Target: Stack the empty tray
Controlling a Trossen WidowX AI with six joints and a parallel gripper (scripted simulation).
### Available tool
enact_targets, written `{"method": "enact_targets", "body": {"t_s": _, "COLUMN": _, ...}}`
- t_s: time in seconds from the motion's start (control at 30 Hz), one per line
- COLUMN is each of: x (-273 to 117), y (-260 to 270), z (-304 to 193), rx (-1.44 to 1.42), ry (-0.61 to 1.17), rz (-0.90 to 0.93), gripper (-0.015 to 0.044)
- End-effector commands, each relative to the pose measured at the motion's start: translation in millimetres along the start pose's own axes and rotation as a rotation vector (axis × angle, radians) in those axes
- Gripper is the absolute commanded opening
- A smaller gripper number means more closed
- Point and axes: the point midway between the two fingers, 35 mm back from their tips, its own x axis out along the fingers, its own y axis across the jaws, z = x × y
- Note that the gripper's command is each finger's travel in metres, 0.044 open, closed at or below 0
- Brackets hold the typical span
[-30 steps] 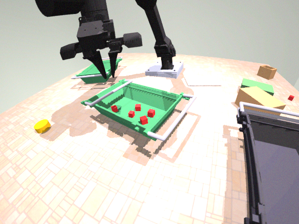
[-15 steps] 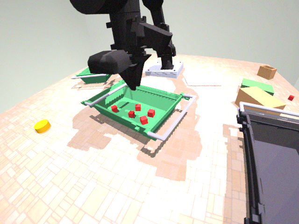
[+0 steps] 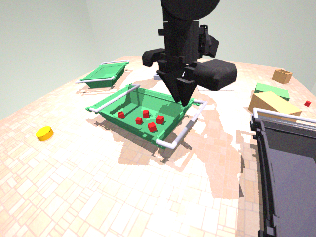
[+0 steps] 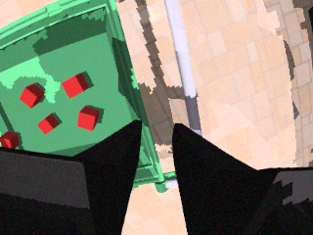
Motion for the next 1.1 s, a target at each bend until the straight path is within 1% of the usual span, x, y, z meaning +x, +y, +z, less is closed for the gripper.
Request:
{"method": "enact_targets", "body": {"t_s": 0.0, "x": 4, "y": -22, "z": 16, "rx": -0.332, "ry": 0.015, "rz": -0.003, "gripper": 0.0086}}
{"method": "enact_targets", "body": {"t_s": 0.33, "x": 7, "y": -22, "z": 16, "rx": -0.332, "ry": 0.015, "rz": -0.003, "gripper": 0.0086}}
{"method": "enact_targets", "body": {"t_s": 0.87, "x": 61, "y": -22, "z": 15, "rx": -0.332, "ry": 0.015, "rz": -0.003, "gripper": 0.0086}}
{"method": "enact_targets", "body": {"t_s": 1.07, "x": 60, "y": -20, "z": 15, "rx": -0.332, "ry": 0.015, "rz": -0.003, "gripper": 0.0086}}
